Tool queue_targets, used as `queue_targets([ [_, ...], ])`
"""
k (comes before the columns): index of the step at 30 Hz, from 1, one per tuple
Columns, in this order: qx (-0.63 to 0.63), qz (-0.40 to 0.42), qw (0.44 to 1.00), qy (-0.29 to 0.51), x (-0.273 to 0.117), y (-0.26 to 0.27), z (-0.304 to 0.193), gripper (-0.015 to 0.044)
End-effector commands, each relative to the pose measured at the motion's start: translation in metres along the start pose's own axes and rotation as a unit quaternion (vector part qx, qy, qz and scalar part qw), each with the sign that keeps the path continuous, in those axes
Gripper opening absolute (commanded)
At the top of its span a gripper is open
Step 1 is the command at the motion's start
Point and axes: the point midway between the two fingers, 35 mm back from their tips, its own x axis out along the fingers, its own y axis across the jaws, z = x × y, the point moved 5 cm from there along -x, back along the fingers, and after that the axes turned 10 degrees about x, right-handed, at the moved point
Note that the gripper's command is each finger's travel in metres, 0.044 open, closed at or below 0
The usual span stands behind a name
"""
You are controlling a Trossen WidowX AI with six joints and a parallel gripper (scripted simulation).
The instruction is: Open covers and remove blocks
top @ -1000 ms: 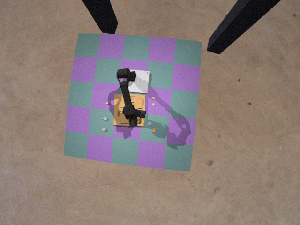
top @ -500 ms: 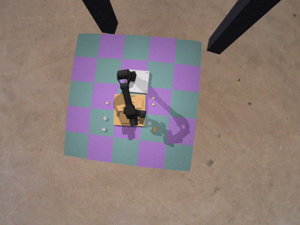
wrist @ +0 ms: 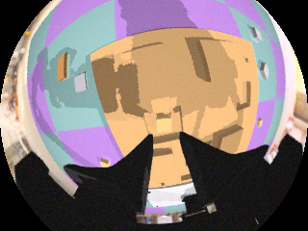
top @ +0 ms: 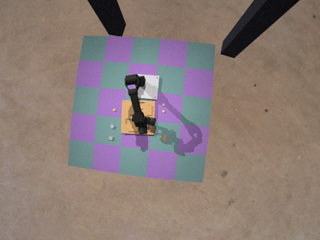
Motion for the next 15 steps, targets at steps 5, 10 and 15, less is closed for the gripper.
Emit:
queue_targets([
  [5, -0.002, -0.001, 1.0, 0.0, 0.0017, -0.0001, 0.0001, 0.0144],
  [10, -0.002, -0.001, 1.0, 0.0, 0.0059, -0.0002, 0.0003, 0.0144],
  [15, -0.002, -0.001, 1.0, 0.0, 0.0108, -0.0003, 0.0003, 0.0144],
])
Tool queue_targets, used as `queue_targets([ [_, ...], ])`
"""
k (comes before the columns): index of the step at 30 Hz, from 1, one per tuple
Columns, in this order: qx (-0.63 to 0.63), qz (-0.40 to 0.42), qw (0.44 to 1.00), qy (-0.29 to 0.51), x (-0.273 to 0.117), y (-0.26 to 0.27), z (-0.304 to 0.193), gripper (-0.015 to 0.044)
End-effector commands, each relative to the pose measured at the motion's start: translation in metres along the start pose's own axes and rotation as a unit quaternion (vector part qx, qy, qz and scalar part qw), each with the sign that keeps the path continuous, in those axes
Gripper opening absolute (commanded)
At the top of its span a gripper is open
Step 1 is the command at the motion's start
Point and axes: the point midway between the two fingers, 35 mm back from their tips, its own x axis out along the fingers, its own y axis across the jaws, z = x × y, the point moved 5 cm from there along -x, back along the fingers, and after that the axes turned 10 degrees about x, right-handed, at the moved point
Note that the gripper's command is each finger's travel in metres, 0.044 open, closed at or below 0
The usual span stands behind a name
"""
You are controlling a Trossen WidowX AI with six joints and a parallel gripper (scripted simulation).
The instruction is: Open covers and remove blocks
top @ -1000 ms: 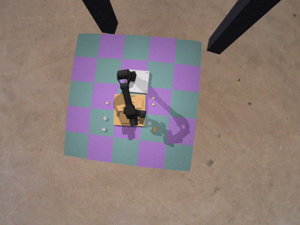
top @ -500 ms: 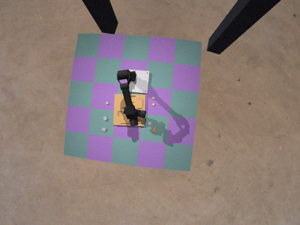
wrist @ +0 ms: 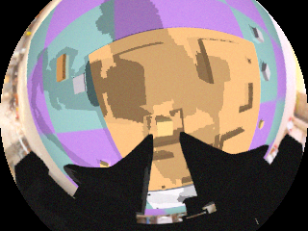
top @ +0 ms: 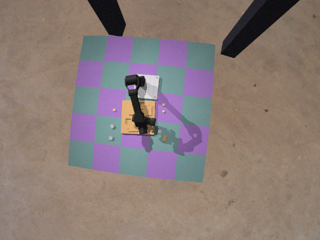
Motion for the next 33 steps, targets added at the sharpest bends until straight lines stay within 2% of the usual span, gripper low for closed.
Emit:
queue_targets([
  [1, -0.002, -0.003, 1.0, 0.003, 0.006, -0.001, -0.001, 0.0144],
  [33, -0.002, -0.003, 1.0, 0.004, 0.028, -0.002, -0.001, 0.0144],
])
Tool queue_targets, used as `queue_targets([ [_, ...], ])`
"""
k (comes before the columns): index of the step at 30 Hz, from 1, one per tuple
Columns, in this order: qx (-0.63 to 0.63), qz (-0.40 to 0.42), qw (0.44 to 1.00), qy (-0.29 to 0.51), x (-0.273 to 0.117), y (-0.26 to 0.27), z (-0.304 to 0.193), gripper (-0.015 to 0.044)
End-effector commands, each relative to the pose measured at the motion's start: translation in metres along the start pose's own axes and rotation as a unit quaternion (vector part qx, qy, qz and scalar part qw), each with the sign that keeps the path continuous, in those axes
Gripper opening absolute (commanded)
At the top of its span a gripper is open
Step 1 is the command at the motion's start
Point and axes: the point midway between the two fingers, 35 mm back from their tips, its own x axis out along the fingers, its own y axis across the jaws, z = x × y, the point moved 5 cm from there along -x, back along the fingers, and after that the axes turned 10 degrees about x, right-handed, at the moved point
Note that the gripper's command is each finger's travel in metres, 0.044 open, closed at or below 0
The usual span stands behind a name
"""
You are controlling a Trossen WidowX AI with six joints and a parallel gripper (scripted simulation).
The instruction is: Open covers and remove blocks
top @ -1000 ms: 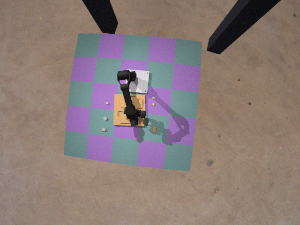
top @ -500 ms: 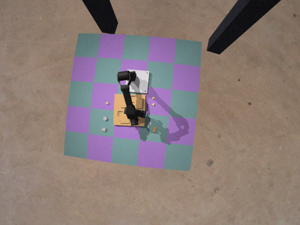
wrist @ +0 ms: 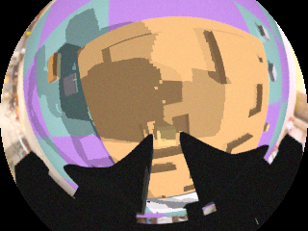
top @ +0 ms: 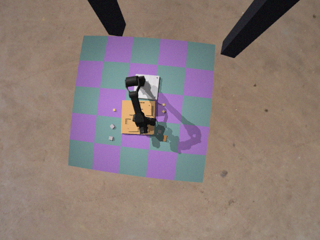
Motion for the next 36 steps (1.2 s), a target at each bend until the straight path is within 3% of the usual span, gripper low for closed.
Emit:
queue_targets([
  [1, -0.002, -0.003, 1.0, 0.004, 0.006, -0.001, -0.001, 0.0144],
  [5, -0.002, -0.003, 1.0, 0.004, 0.006, -0.001, -0.001, 0.0144],
  [15, 0.0, -0.001, 1.0, 0.001, 0.003, 0.0, -0.001, 0.008],
  [36, -0.001, -0.002, 1.0, 0.002, -0.018, 0.001, 0.001, 0.008],
])
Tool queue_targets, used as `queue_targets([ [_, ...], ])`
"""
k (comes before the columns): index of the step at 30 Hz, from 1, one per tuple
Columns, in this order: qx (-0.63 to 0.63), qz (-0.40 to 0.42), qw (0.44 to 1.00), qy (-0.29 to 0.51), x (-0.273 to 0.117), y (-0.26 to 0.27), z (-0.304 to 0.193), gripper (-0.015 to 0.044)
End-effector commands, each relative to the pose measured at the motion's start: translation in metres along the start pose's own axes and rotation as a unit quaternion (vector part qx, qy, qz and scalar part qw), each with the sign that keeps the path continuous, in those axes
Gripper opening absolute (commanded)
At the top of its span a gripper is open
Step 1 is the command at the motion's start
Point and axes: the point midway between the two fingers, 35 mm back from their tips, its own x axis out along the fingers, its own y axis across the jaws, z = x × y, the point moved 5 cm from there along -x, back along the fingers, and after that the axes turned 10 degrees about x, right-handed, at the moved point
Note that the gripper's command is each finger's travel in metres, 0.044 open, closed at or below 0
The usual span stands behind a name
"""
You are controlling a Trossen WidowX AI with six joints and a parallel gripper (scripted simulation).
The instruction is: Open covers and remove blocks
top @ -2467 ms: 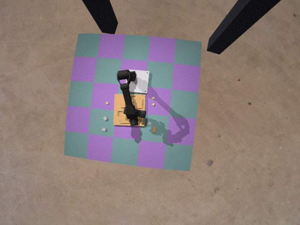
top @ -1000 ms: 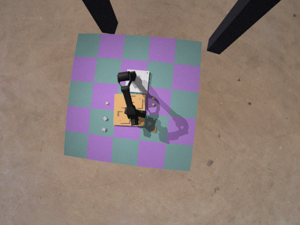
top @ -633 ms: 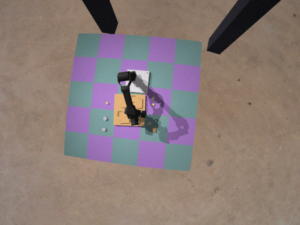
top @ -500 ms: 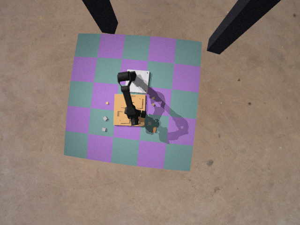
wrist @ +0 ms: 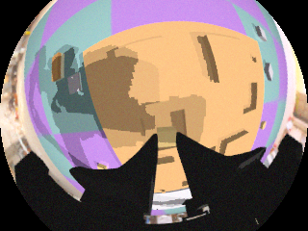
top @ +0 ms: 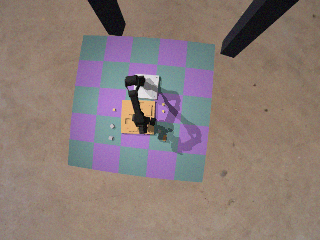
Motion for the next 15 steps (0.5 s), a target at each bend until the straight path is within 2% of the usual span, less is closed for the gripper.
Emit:
queue_targets([
  [1, 0.0, 0.001, 1.0, -0.003, -0.007, 0.0, 0.001, 0.008],
  [15, -0.001, 0.0, 1.0, -0.002, -0.026, 0.0, 0.0, 0.008],
])
